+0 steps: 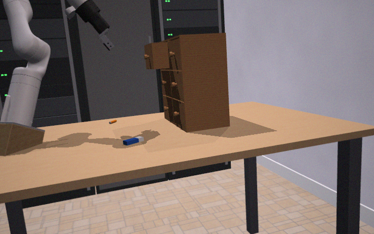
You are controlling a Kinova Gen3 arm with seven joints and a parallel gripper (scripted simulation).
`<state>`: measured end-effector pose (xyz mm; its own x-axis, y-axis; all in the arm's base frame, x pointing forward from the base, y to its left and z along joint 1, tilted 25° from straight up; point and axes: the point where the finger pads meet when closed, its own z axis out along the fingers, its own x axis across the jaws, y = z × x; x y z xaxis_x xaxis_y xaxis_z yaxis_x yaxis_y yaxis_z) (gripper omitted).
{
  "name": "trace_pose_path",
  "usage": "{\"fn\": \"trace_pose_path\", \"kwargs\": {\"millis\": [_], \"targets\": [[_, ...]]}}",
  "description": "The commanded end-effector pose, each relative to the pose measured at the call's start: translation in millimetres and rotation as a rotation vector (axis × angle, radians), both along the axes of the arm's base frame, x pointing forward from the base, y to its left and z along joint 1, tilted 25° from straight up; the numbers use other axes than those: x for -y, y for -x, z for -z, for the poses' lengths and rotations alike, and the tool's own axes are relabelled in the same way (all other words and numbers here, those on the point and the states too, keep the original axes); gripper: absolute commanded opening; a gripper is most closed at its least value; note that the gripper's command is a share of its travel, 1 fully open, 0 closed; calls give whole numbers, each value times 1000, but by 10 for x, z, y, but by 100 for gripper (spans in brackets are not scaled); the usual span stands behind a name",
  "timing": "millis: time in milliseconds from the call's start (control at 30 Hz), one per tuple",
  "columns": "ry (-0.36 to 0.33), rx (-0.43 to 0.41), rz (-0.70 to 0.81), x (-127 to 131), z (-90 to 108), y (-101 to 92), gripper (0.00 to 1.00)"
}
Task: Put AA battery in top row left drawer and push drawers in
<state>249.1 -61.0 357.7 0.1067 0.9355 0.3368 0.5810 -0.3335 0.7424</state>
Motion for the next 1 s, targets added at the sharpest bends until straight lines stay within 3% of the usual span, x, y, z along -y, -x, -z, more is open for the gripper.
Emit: {"fn": "trace_pose_path", "kwargs": {"millis": [0,500,967], "targets": [[10,44,9,-26,39,-40,100],[22,132,39,-44,136,-153,100],[25,157,48,-48,165,-184,100]]}}
